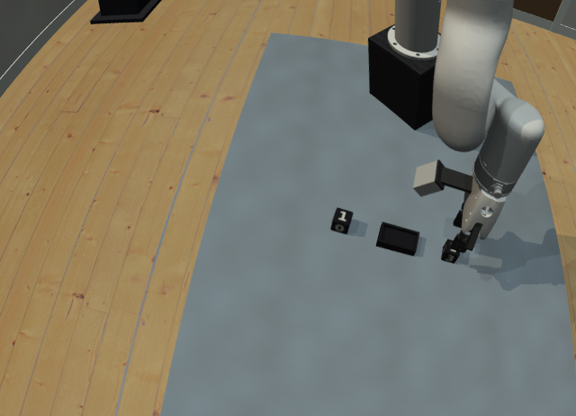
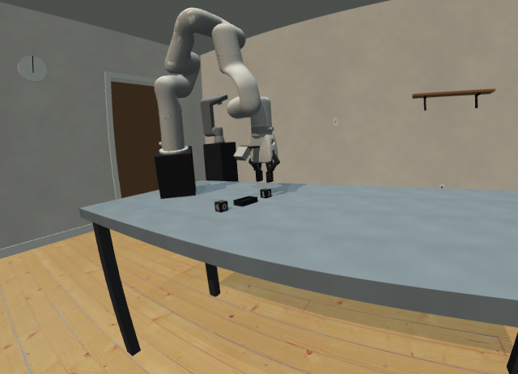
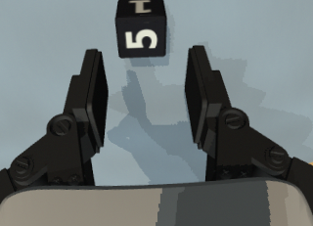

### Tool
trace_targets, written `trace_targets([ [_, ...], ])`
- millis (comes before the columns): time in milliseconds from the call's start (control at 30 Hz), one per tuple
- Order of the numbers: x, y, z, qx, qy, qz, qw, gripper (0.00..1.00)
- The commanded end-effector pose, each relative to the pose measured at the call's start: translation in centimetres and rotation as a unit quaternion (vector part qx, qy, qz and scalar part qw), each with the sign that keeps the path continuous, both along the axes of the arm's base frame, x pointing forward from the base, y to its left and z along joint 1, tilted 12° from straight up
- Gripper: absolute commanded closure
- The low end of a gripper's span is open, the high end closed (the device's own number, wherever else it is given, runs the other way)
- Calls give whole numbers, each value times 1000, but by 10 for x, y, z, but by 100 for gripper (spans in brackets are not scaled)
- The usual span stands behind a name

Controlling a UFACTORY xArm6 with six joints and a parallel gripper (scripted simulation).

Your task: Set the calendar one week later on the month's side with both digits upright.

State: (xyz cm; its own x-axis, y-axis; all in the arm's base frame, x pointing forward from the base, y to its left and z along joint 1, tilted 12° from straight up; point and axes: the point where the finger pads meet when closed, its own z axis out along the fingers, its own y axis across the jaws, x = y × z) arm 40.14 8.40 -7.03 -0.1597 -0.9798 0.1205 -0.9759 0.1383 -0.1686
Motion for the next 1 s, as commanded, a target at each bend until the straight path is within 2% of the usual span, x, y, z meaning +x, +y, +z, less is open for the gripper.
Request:
trace_targets([
  [0,3,-1,-7,0,-3,0,1000,53],
  [500,5,-2,-19,0,-3,0,1000,53],
  [967,5,-3,-20,0,-3,0,1000,53],
])
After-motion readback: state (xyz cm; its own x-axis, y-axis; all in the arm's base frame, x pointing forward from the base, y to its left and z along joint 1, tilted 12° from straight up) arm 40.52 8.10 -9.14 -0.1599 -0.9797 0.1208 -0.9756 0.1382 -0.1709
